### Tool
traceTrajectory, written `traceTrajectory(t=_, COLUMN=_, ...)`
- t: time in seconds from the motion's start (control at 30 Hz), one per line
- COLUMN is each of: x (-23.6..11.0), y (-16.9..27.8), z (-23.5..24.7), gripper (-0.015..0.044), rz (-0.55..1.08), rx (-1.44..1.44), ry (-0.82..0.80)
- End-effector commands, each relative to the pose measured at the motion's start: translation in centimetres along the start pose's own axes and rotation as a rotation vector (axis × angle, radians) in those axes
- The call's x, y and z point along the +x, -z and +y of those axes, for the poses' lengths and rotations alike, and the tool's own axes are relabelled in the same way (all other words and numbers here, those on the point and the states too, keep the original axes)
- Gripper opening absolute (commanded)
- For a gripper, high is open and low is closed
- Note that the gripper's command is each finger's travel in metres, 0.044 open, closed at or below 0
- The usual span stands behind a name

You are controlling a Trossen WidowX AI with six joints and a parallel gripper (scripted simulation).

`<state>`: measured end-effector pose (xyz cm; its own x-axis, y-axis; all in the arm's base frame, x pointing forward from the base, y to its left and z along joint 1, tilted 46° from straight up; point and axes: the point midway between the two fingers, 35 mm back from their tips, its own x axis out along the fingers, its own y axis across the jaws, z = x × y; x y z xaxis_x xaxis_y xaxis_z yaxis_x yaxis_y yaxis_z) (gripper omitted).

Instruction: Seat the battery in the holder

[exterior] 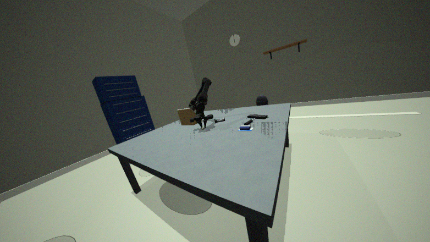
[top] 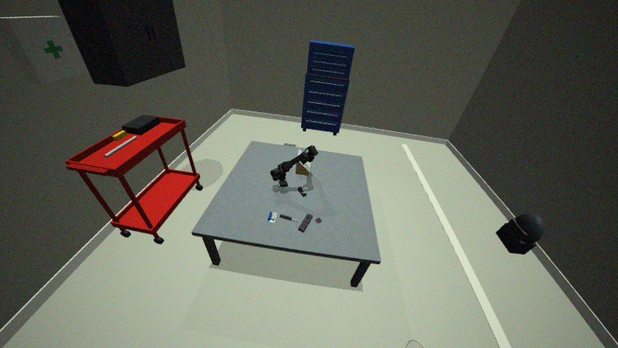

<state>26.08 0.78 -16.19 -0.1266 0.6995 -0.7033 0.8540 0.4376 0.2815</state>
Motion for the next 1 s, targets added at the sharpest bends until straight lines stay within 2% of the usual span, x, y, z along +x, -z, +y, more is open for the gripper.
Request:
traceTrajectory(t=0.0, x=0.2, y=0.1, z=-0.1, gripper=0.0084, rz=0.005, rx=0.007, ry=-0.002)
traceTrajectory(t=0.23, x=0.0, y=0.1, z=-0.1, gripper=0.0067, rz=0.005, rx=0.007, ry=-0.002)
traceTrajectory(t=0.43, x=-4.7, y=0.0, z=-0.1, gripper=0.0067, rz=0.003, rx=0.007, ry=0.000)
traceTrajectory(t=0.57, x=-4.9, y=0.0, z=0.0, gripper=0.0067, rz=0.003, rx=0.013, ry=0.000)
traceTrajectory(t=0.97, x=-6.3, y=3.9, z=4.5, gripper=0.0067, rz=-0.011, rx=0.432, ry=0.002)
